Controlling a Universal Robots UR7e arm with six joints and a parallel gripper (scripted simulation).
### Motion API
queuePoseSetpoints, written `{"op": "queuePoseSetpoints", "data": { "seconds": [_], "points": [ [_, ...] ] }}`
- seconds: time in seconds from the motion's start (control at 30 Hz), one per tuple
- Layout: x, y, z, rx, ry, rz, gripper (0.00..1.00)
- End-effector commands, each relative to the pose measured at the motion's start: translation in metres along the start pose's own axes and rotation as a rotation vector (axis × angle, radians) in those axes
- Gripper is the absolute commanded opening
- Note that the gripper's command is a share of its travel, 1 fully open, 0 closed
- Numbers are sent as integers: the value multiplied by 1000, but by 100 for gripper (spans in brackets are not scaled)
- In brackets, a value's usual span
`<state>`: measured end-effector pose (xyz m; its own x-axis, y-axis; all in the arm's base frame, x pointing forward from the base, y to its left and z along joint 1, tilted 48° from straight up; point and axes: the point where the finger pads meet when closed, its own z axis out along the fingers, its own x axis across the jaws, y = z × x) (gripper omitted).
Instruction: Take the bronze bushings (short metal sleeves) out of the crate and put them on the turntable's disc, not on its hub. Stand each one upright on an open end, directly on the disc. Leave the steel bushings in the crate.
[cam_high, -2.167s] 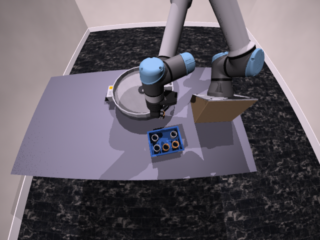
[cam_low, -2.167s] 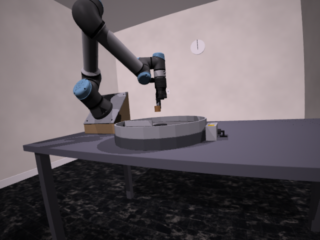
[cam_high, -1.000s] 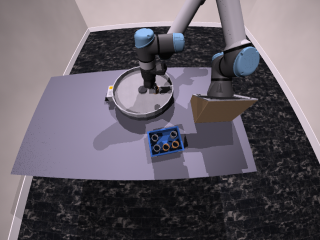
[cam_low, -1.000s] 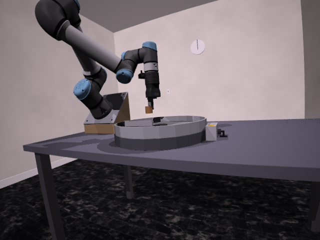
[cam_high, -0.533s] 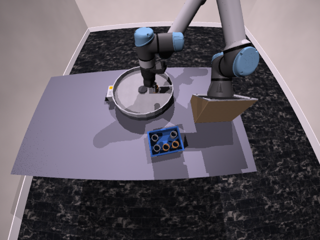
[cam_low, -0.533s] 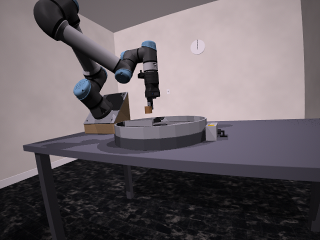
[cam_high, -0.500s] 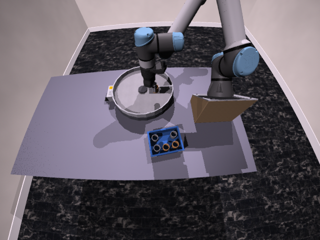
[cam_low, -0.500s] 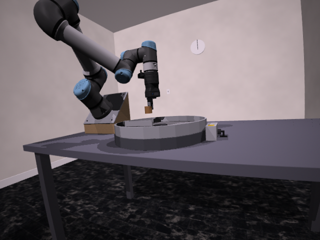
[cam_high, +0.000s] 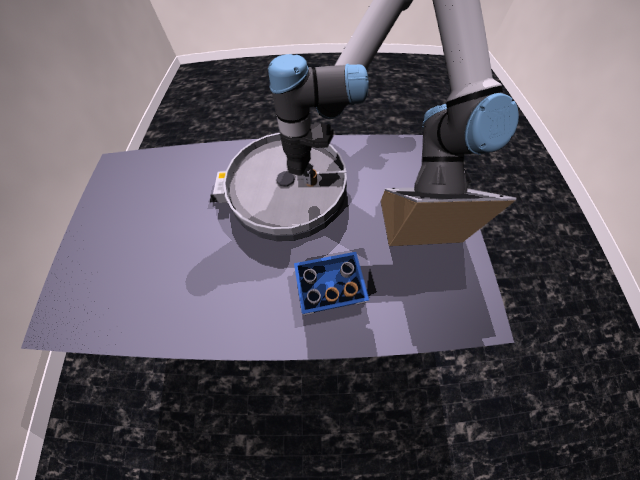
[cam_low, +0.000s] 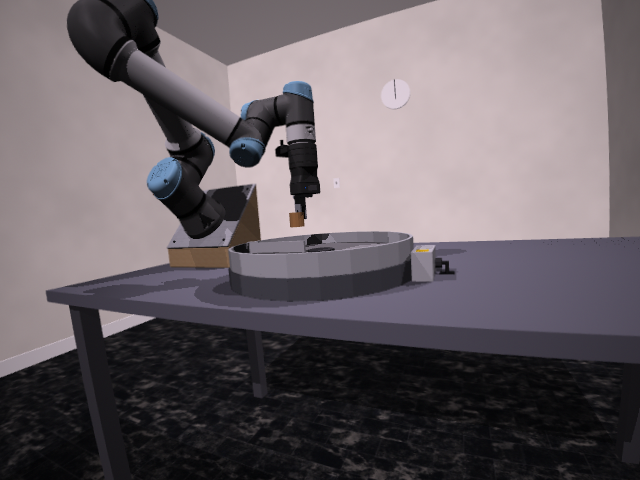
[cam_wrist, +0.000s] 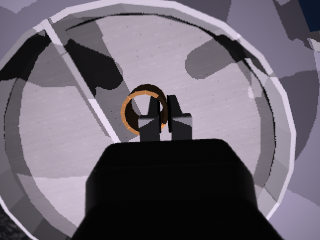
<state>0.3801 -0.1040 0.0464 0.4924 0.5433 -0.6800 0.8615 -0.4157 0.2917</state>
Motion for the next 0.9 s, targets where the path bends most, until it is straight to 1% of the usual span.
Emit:
{"op": "queuePoseSetpoints", "data": {
  "seconds": [0.0, 0.3, 0.43, 0.5, 0.63, 0.87],
  "points": [
    [-1, -1, 0, 0, -1, 0, 0],
    [-1, -1, 1, 1, -1, 0, 0],
    [-1, -2, 12, 5, 1, -3, 0],
    [-1, -2, 12, 5, 1, -3, 0],
    [-1, -1, 26, 5, 1, -3, 0],
    [-1, -1, 27, 5, 1, -3, 0]
  ]
}}
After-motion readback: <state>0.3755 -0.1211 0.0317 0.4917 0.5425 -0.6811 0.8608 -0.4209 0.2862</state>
